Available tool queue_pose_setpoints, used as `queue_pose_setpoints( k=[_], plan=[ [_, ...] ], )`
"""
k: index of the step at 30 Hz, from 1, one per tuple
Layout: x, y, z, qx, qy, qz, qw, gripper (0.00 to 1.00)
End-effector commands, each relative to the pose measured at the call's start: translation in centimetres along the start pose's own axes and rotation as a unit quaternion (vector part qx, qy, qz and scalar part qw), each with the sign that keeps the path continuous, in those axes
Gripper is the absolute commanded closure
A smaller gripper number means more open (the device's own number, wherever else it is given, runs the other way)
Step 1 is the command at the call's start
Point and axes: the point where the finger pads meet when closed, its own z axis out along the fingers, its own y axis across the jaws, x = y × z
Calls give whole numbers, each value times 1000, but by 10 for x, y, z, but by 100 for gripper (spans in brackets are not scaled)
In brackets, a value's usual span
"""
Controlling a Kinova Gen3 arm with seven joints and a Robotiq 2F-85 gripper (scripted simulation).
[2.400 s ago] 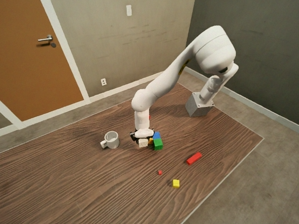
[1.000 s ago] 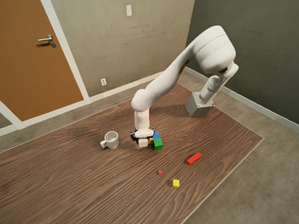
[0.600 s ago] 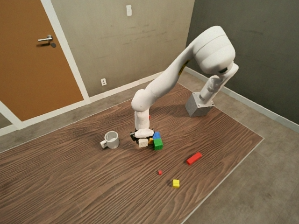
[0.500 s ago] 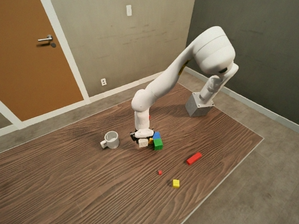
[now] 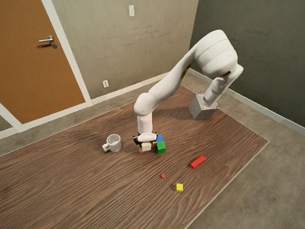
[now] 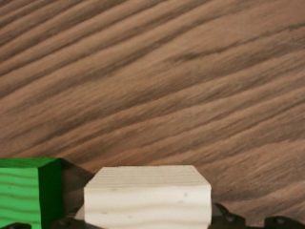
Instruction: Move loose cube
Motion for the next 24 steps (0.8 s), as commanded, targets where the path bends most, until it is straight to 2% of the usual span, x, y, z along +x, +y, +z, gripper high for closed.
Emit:
queue_pose_setpoints(
  k=[1, 24],
  plan=[
    [3, 3, 5, -4, 1, -3, 1000, 90],
    [3, 4, 35, -4, 1, -4, 1000, 90]
  ],
)
